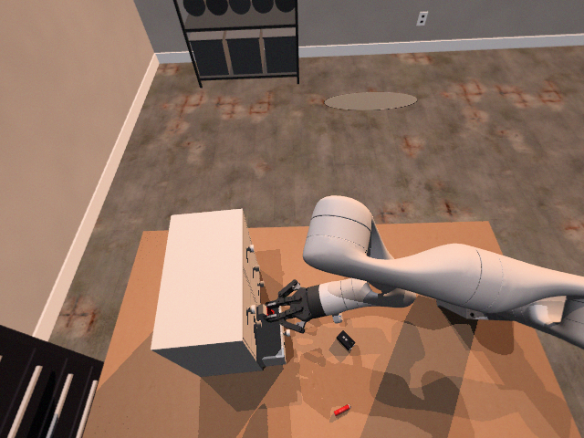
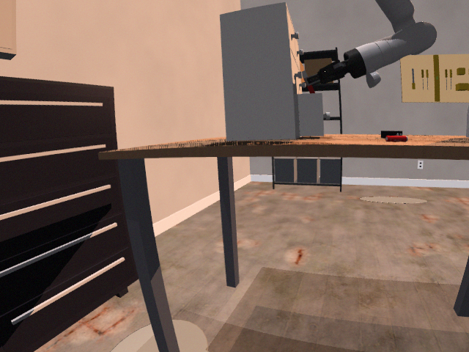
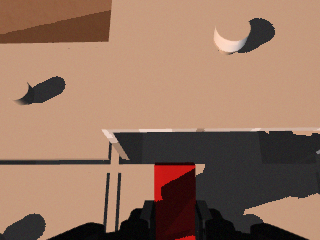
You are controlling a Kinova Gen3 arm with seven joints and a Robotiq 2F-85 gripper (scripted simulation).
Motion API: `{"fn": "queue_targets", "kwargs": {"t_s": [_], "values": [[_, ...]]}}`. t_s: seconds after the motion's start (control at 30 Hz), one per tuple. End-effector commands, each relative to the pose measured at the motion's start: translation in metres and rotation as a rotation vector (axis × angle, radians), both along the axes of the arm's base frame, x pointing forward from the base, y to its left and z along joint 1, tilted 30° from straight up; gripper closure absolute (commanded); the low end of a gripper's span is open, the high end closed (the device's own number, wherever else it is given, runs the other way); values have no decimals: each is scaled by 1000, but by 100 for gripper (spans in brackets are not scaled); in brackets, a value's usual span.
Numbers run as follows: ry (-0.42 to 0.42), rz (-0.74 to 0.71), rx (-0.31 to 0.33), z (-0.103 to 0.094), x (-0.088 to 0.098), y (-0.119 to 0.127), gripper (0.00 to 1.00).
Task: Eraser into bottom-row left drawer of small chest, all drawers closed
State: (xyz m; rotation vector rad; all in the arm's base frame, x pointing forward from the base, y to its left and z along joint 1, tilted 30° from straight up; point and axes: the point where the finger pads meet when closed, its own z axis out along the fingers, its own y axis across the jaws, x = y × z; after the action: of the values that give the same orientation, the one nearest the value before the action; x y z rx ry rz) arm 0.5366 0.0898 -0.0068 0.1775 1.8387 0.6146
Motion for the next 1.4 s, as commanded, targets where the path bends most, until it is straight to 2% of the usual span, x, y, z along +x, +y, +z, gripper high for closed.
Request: {"fn": "queue_targets", "kwargs": {"t_s": [0.0, 0.07, 0.17, 0.27, 1.37], "values": [[-2, -1, 0, 1, 0, -1, 73], [-2, -1, 0, 1, 0, -1, 69], [-2, -1, 0, 1, 0, -1, 69], [-2, -1, 0, 1, 0, -1, 62], [-2, -1, 0, 0, 0, -2, 62]]}}
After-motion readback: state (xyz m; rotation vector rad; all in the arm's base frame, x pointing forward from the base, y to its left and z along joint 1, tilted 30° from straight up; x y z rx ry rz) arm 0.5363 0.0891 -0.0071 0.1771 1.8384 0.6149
